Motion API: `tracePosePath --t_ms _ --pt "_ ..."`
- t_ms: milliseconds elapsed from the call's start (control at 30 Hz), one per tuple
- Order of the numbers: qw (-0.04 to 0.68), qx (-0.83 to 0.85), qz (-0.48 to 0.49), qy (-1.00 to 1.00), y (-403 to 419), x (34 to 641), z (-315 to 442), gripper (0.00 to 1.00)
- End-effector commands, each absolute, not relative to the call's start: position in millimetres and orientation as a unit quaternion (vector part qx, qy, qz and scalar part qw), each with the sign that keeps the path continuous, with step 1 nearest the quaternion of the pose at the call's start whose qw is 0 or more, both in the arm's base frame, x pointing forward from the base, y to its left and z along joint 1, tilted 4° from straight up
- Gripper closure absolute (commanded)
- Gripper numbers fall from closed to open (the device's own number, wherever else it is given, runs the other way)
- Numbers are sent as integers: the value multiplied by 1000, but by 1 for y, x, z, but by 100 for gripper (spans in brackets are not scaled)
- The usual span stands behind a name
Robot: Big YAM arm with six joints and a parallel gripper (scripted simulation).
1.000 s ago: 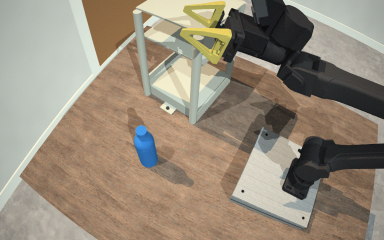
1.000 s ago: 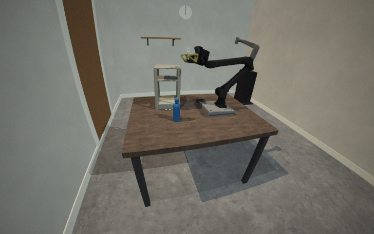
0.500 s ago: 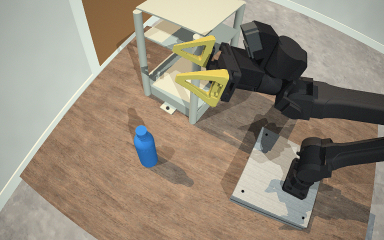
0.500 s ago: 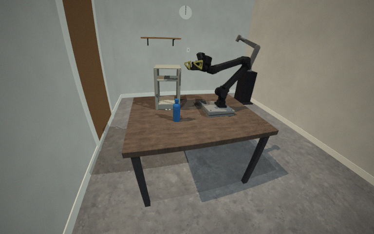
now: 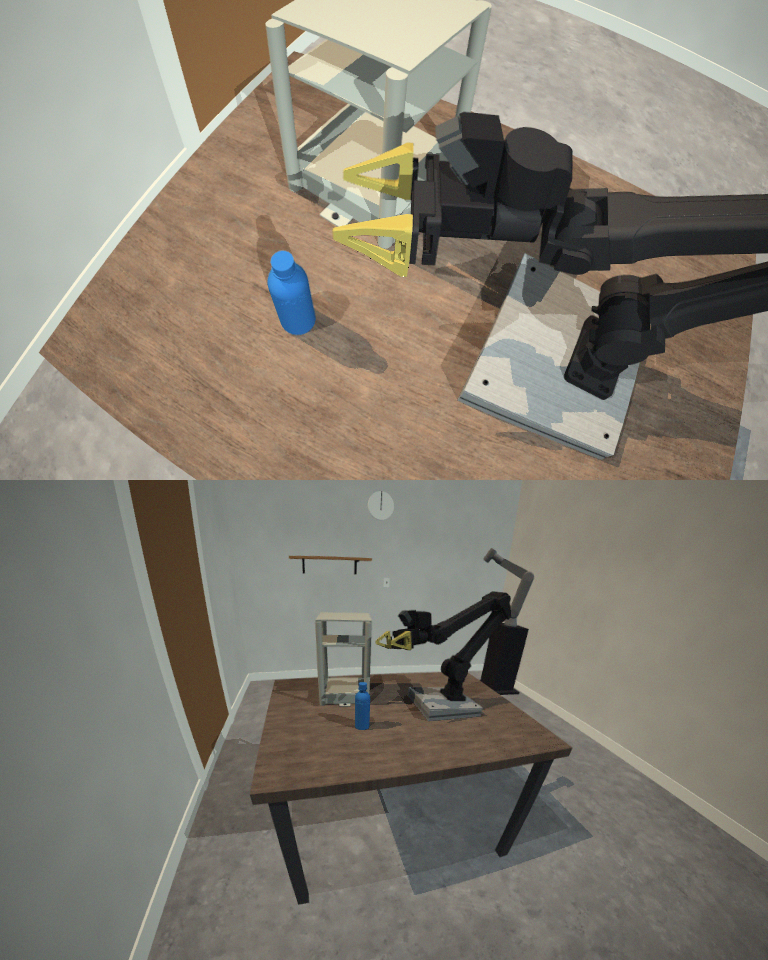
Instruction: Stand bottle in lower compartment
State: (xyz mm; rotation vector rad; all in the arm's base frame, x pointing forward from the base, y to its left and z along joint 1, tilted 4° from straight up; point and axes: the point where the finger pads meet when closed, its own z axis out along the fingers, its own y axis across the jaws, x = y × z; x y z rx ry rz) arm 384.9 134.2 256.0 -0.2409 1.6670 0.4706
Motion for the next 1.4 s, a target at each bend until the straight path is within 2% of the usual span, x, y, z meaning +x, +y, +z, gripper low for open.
tracePosePath --t_ms 0,700,1367 --pt "611 -122 185 760 140 383 222 9" --pt "523 -144 96 835 128 355 128 9" --pt "494 -155 68 853 123 343 102 9"
